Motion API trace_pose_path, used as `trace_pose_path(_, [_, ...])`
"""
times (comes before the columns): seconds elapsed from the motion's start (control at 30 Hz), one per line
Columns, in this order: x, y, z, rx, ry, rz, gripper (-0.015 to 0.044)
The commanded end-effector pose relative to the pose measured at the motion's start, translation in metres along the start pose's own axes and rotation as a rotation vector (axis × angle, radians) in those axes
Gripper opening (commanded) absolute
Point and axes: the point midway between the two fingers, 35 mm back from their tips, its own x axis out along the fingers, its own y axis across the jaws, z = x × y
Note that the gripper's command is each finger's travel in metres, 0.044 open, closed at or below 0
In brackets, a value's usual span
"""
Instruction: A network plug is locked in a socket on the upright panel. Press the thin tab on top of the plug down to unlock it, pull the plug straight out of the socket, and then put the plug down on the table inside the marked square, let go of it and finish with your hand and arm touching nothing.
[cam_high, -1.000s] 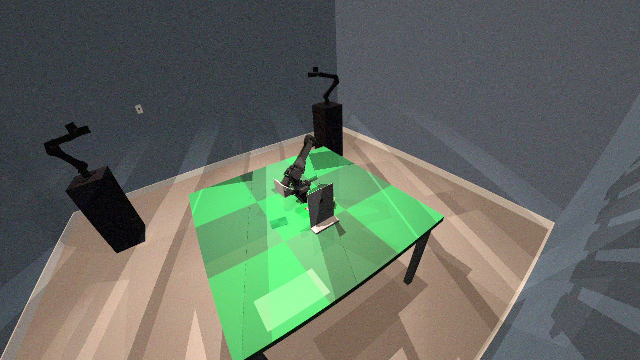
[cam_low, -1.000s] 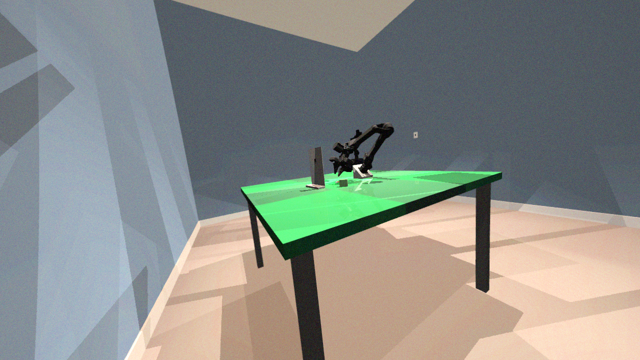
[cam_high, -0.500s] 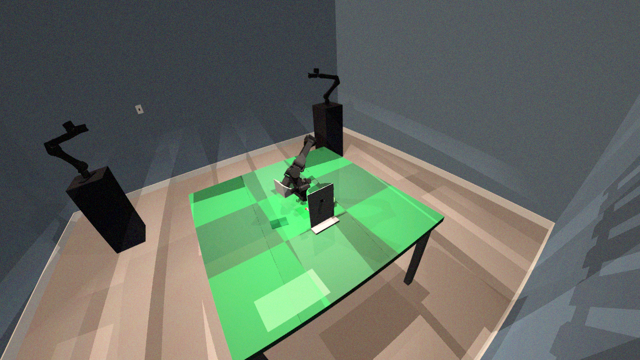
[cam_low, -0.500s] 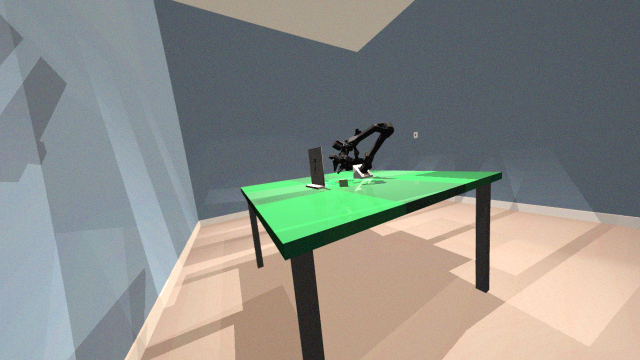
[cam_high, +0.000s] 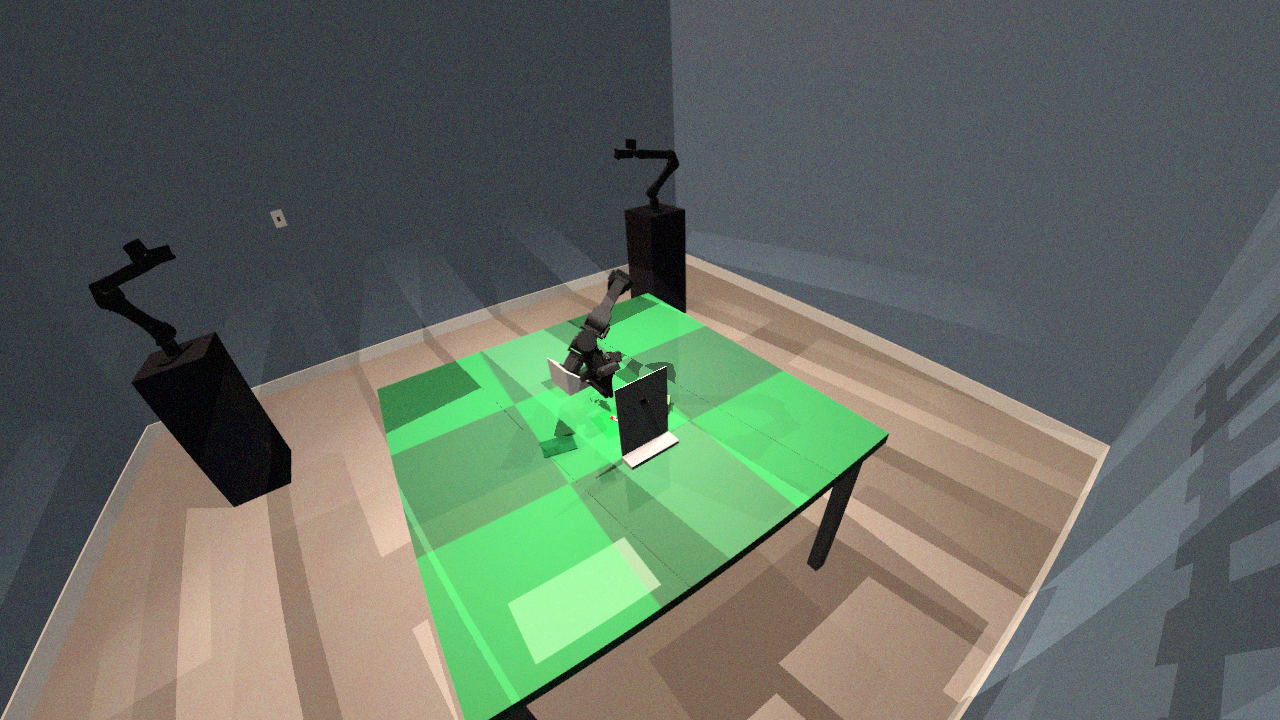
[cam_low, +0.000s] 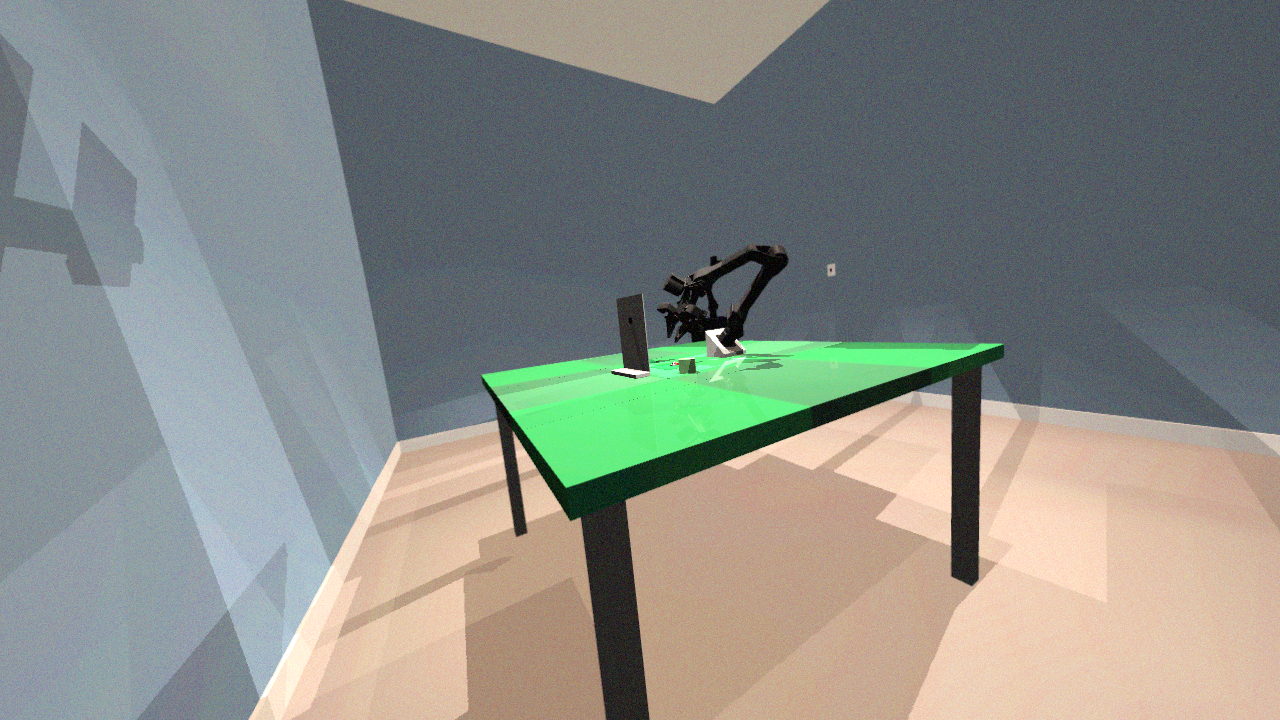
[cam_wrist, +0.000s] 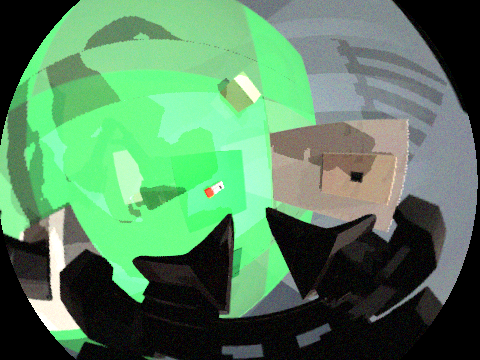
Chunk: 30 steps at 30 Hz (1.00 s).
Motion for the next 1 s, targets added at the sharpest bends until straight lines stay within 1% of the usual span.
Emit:
trace_pose_path(0.0, [-0.006,-0.005,0.0,-0.005,-0.003,-0.007,0.0156])
trace_pose_path(0.63, [-0.029,-0.016,0.003,-0.004,-0.007,-0.01,0.0156])
trace_pose_path(0.7, [-0.025,-0.013,0.002,0.001,-0.004,-0.003,0.0156])
trace_pose_path(0.97, [-0.042,-0.028,0.0,0.0,-0.001,-0.003,0.0156])
